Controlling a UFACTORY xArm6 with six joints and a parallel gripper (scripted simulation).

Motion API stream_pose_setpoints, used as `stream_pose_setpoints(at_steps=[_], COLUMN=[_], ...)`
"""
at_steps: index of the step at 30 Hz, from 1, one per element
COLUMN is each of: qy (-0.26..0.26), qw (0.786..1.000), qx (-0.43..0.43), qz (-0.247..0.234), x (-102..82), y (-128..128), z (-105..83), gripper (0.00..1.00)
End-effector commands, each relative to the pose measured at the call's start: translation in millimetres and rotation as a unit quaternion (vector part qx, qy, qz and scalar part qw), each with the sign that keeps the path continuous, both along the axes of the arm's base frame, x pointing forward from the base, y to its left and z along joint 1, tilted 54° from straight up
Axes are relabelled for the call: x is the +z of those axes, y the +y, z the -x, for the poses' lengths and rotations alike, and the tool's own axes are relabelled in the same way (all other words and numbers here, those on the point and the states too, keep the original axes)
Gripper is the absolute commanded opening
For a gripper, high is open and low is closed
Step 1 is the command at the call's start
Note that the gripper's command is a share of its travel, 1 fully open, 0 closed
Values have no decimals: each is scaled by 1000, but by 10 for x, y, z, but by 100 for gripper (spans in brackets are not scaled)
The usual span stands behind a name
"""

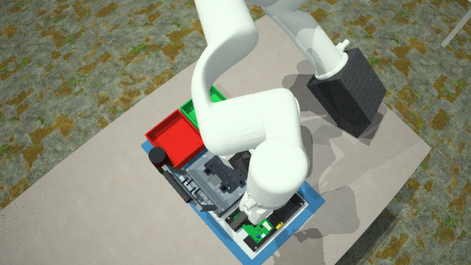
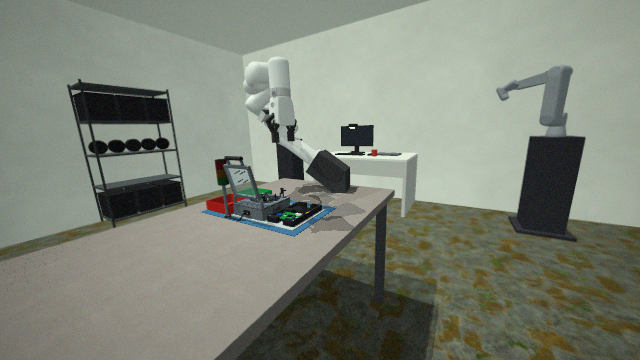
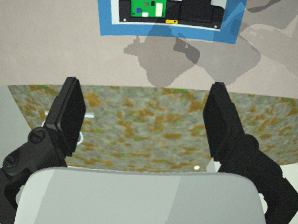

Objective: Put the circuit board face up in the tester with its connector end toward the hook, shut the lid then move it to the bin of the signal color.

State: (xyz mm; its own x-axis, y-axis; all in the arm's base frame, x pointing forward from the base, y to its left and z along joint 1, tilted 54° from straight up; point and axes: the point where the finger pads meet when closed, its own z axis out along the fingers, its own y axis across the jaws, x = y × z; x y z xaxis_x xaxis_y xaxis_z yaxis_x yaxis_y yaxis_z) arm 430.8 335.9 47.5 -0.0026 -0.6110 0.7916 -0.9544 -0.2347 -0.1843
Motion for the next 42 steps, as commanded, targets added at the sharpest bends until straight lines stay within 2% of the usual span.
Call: stream_pose_setpoints(at_steps=[1, 20, 30, 36, 42], qy=[-1, -1, -1, -1, -1], qw=[1000, 1000, 1000, 1000, 1000], qx=[1, 1, 1, 1, 1], qz=[0, 0, 0, 0, 0], x=[1, -6, -93, -258, -523], y=[15, 6, -107, -321, -666], z=[7, 3, -42, -127, -264], gripper=[100, 100, 100, 100, 100])
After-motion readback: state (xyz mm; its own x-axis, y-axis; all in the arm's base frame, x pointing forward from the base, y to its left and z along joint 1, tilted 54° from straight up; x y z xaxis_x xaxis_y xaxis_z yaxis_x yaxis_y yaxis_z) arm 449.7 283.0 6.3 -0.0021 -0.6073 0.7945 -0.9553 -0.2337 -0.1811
